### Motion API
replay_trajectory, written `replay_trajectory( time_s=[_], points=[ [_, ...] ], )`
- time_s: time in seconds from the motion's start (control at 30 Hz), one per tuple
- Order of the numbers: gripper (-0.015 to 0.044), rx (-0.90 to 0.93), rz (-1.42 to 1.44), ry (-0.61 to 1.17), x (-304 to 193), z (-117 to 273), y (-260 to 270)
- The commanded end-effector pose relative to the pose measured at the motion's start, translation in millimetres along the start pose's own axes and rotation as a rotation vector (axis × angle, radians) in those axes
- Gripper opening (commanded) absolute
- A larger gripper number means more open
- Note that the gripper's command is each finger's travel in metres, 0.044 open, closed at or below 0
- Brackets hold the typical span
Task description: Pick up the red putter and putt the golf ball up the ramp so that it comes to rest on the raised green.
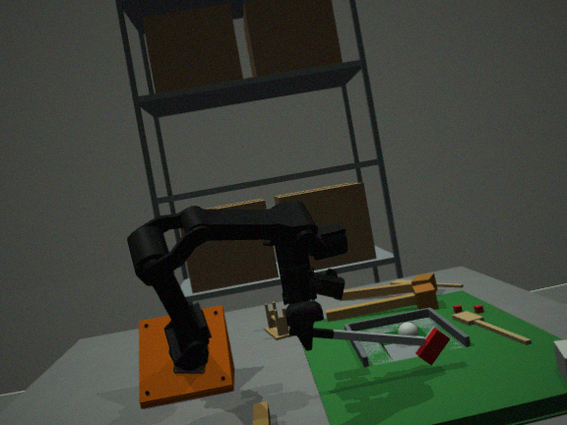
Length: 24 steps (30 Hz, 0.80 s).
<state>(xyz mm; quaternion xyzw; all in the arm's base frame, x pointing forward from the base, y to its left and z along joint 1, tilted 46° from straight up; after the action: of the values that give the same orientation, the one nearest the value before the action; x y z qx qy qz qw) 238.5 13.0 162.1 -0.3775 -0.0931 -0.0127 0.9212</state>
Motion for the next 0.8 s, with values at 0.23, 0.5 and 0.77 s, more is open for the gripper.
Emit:
replay_trajectory(
  time_s=[0.23, 0.5, 0.77],
  points=[
    [0.0, 0.004, -0.007, -0.005, 0.3, 47.5, 1.5],
    [0.0, 0.003, -0.001, -0.006, 0.4, 38.8, 1.1],
    [0.0, 0.003, -0.001, -0.006, 0.4, 38.8, 1.1]
  ],
)
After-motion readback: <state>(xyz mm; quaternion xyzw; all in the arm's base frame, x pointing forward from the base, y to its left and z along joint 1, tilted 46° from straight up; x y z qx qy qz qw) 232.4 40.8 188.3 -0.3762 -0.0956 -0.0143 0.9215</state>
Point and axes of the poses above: the point midway between the two fingers, 35 mm back from their tips, its own z axis back along the fingers, its own y axis across the jaws, x = y × z, the point moved 3 cm from there along z, back along the fingers, and after that the axes turned 11 degrees about -z, right-handed, at the moved point
